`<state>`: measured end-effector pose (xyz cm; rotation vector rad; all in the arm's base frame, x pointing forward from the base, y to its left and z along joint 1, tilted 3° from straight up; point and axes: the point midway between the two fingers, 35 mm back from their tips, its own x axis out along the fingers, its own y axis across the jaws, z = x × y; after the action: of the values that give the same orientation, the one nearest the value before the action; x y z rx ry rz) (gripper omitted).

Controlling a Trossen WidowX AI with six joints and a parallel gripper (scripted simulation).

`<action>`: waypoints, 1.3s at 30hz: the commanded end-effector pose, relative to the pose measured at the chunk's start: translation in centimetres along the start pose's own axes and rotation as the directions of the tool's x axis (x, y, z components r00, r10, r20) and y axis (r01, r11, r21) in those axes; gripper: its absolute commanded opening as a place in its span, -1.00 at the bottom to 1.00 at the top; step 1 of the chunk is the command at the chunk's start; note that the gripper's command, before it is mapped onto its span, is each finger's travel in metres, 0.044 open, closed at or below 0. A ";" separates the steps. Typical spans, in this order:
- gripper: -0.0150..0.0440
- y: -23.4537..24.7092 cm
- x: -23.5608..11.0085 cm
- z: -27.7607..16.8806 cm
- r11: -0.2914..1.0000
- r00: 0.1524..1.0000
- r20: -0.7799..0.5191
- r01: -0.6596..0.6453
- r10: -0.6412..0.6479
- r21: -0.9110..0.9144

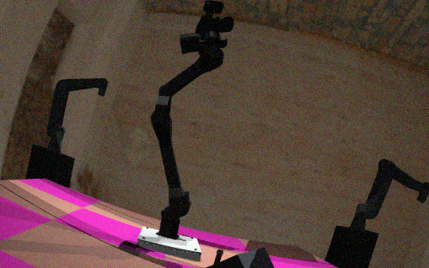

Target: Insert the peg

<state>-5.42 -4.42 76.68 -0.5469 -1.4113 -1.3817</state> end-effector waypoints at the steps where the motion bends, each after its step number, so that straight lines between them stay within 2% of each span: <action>1: 0.95 0.0 0.0 0.1 1.000 1.000 0.004 -0.001 0.001 0.005; 2: 1.00 0.1 -0.1 0.5 1.000 1.000 0.015 -0.005 0.005 0.018; 9: 1.00 1.4 -1.4 5.3 0.977 0.984 0.167 -0.090 0.058 0.192; 18: 1.00 3.7 -4.6 11.7 0.897 0.921 0.365 -0.274 0.140 0.347; 31: 1.00 6.9 -9.9 17.7 0.757 0.788 0.565 -0.520 0.245 0.396; 39: 1.00 9.8 -15.2 21.4 0.572 0.636 0.694 -0.724 0.338 0.385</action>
<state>-0.29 20.04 73.32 -0.8409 -1.8541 -0.2531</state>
